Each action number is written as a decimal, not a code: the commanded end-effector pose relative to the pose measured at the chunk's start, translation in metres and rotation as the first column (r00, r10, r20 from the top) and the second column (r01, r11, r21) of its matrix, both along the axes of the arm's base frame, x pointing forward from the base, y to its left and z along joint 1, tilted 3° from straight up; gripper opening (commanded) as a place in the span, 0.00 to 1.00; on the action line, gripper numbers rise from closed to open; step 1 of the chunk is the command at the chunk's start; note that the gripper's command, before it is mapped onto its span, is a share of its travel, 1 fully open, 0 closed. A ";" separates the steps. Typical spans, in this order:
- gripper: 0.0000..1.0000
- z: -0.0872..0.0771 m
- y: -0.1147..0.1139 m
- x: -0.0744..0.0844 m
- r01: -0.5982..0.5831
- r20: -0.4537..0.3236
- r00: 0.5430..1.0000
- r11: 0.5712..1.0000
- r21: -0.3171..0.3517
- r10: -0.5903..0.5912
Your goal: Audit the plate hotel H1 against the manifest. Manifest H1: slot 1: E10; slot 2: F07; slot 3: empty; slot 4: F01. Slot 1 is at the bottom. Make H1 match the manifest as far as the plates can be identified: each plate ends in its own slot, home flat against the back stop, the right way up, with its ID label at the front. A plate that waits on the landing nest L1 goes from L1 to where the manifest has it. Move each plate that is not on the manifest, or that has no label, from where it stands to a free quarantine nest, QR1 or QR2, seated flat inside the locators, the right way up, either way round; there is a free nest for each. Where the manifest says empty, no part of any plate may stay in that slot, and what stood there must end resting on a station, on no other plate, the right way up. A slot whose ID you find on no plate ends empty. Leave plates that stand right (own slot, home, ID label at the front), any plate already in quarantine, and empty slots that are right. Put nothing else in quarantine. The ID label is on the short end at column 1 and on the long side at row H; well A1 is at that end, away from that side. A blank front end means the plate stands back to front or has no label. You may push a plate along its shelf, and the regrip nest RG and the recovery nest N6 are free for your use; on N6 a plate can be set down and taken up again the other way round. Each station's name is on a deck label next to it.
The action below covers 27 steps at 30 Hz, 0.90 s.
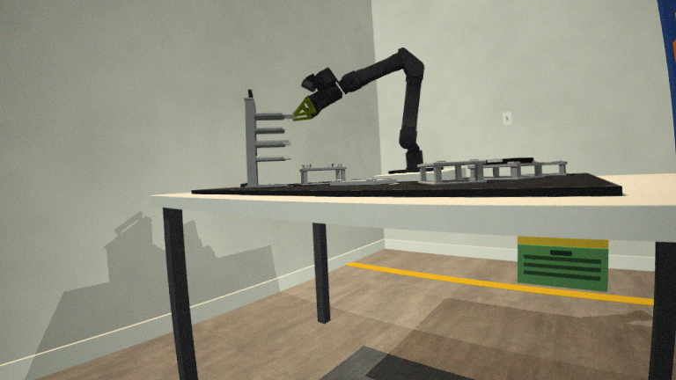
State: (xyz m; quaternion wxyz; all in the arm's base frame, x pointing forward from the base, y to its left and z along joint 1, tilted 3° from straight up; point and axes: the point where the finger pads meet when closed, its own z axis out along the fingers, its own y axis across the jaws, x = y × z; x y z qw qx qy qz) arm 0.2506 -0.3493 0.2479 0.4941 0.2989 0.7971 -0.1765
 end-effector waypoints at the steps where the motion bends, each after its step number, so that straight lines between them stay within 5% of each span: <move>1: 1.00 0.003 0.000 0.000 0.000 0.003 1.000 1.000 -0.005 0.000; 27: 1.00 0.012 0.018 -0.021 0.000 0.002 1.000 1.000 -0.005 0.000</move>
